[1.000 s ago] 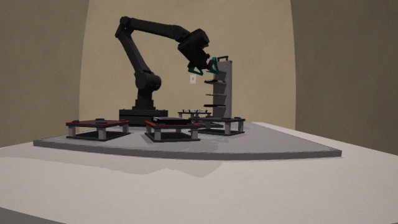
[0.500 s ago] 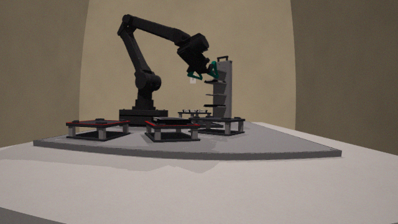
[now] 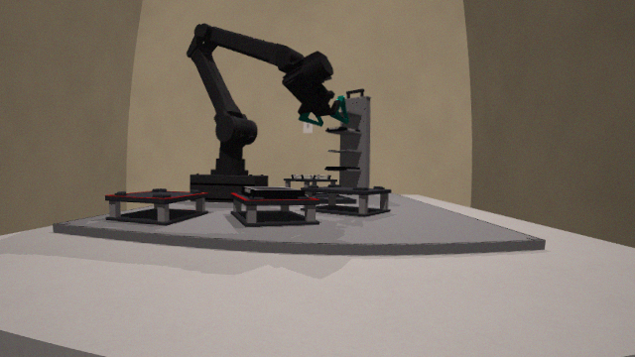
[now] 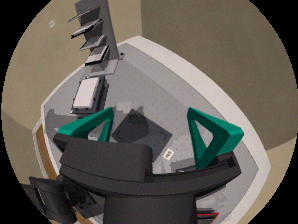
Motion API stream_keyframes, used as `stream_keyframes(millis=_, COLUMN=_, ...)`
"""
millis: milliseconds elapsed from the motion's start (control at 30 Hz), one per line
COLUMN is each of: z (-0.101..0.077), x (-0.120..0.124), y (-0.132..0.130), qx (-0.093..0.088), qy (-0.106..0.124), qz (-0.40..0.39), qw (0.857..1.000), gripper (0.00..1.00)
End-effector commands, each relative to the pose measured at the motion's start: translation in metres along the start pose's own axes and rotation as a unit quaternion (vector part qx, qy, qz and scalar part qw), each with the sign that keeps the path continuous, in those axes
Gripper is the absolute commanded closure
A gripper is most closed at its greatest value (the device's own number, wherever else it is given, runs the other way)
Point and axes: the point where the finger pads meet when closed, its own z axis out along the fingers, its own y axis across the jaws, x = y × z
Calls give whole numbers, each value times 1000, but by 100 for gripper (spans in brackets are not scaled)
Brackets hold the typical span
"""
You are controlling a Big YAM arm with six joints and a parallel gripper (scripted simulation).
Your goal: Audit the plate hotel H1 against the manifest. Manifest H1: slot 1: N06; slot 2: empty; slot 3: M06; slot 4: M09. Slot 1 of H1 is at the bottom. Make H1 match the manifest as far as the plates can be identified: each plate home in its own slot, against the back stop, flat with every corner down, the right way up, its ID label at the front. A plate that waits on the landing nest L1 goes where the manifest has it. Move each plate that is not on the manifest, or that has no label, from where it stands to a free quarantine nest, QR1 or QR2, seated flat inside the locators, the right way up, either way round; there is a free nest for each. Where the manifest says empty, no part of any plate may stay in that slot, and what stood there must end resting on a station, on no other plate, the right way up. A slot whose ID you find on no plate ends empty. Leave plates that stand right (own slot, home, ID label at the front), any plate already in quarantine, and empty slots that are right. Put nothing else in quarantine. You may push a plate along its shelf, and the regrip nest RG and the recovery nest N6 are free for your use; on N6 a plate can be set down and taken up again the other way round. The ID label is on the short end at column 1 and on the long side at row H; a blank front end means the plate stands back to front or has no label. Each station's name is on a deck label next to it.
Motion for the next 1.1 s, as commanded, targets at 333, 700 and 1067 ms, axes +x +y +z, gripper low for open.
stream_keyframes(millis=333, z=6, x=-28, y=11, qx=4, qy=-6, qz=-19, qw=1000, gripper=0)
stream_keyframes(millis=700, z=25, x=-43, y=30, qx=4, qy=-9, qz=-18, qw=1000, gripper=0)
stream_keyframes(millis=1067, z=45, x=-56, y=58, qx=4, qy=-13, qz=-17, qw=1000, gripper=0)
